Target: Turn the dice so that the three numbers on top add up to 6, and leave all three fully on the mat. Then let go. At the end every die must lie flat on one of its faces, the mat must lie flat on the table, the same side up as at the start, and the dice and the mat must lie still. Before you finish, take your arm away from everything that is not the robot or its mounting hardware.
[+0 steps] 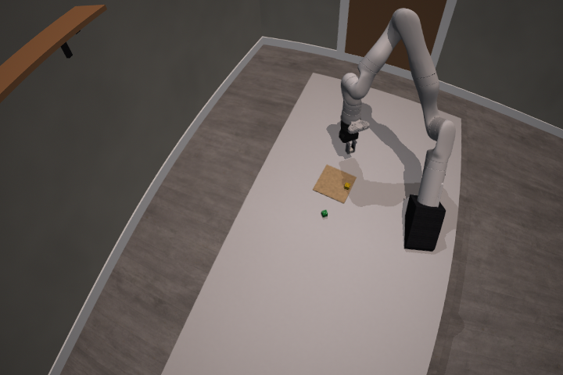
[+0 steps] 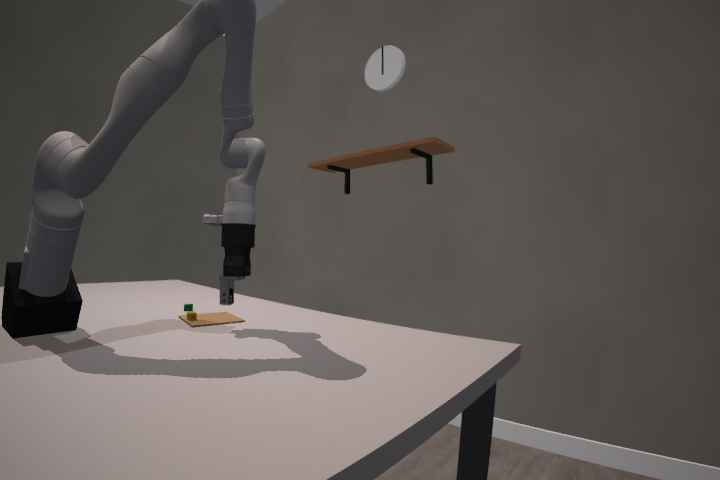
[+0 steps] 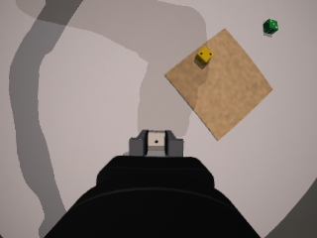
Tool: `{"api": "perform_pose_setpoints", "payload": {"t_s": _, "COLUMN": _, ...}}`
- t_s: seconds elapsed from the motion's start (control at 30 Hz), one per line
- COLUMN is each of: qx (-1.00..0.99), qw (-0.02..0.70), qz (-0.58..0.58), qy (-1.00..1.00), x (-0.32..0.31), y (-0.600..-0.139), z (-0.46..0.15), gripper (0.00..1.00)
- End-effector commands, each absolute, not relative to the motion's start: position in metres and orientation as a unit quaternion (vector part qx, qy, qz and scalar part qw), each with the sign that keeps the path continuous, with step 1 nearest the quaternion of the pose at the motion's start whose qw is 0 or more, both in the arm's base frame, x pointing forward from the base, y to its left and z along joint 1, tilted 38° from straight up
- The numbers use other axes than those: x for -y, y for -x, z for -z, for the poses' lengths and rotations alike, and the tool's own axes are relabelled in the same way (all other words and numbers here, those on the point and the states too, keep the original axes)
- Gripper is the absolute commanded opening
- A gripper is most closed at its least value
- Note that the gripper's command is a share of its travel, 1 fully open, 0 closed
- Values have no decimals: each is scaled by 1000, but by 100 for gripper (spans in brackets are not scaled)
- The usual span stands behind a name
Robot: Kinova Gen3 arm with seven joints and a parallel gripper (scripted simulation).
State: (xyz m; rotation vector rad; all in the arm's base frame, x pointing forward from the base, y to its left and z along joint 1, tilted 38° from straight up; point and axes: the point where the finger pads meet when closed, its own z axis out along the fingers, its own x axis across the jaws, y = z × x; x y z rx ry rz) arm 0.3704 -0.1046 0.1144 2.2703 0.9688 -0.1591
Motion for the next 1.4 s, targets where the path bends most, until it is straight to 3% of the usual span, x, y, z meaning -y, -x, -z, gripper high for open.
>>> {"api": "perform_pose_setpoints", "payload": {"t_s": 0.0, "qx": -375, "qw": 325, "qz": 44, "qy": -867, "x": 88, "y": -376, "z": -129, "gripper": 40}}
{"api": "perform_pose_setpoints", "payload": {"t_s": 1.37, "qx": -371, "qw": 325, "qz": 43, "qy": -869, "x": 76, "y": -373, "z": -144, "gripper": 40}}
